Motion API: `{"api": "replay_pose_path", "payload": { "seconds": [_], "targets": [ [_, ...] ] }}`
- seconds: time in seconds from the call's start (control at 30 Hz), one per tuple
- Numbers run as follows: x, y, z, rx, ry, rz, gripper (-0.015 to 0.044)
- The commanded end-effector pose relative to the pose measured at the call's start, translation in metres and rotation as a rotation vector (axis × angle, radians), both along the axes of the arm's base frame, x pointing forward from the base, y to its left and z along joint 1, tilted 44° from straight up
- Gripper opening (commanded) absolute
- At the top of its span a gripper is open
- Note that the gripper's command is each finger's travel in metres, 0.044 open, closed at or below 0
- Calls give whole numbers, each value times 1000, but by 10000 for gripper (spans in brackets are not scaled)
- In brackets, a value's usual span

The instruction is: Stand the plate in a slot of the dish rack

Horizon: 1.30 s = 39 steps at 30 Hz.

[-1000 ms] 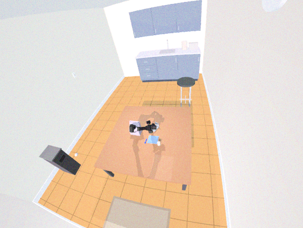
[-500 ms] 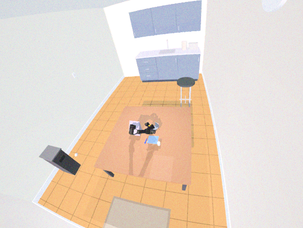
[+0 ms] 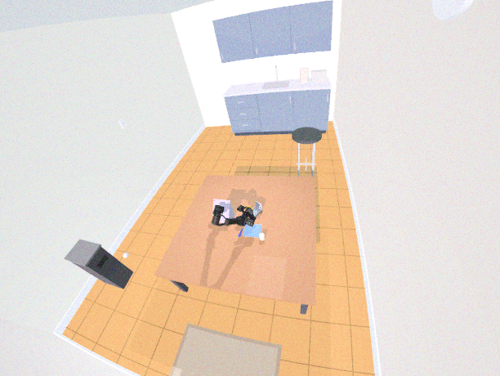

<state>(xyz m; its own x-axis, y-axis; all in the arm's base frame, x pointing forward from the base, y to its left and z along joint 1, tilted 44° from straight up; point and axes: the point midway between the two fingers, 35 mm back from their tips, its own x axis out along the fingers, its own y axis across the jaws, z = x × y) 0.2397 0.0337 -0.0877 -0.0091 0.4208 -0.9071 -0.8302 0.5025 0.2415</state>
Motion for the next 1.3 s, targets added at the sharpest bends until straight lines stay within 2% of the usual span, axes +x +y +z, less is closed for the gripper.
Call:
{"api": "replay_pose_path", "payload": {
  "seconds": [0.0, 0.73, 1.27],
  "targets": [
    [1, -2, 1, 44, -64, 46, 0],
    [8, -25, 15, 169, -619, 349, 0],
    [12, -16, 5, 165, -629, 354, 0]
  ]
}}
